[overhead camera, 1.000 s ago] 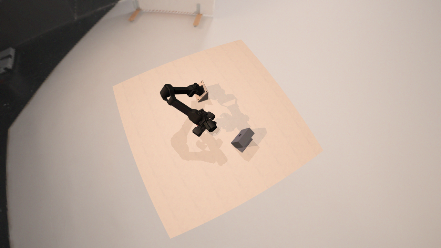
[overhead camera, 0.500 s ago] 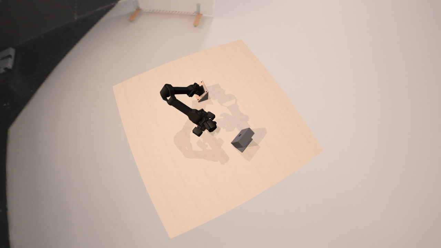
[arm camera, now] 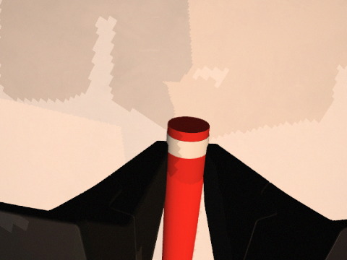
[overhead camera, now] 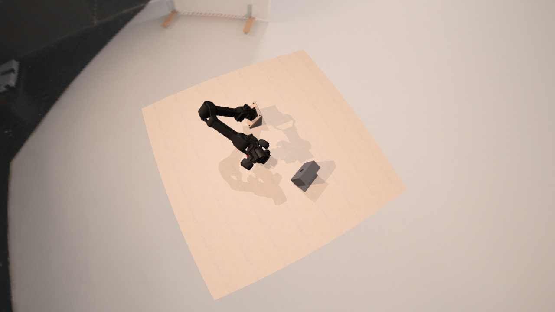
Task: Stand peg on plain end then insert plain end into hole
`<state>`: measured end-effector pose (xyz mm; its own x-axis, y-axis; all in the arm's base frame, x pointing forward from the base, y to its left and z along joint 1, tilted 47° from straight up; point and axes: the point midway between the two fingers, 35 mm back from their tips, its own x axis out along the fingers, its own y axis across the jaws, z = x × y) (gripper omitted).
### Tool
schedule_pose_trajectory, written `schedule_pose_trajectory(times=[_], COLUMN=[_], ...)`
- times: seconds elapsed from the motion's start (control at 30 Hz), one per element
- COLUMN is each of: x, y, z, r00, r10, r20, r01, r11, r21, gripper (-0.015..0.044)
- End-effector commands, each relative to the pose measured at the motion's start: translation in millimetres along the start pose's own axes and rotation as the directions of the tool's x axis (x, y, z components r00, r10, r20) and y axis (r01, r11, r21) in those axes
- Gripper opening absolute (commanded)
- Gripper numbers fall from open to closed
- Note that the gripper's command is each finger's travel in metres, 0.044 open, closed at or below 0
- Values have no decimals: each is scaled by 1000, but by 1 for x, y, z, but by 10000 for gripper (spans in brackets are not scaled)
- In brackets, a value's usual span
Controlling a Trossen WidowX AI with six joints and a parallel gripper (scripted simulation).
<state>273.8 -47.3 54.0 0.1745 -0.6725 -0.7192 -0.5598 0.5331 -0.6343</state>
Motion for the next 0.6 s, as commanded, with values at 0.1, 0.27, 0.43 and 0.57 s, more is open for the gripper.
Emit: schedule_pose_trajectory(times=[0.1,0.27,0.43,0.57], x=[-5,-8,-10,-12], y=[0,0,0,0], z=[-2,-4,-6,-8], r00=[998,994,989,983], r10=[1,1,1,1], r20=[64,108,151,185], r01=[-1,-1,-1,-1], r11=[1000,1000,1000,1000], r21=[0,0,-1,-1], gripper=[49,49,49,49])
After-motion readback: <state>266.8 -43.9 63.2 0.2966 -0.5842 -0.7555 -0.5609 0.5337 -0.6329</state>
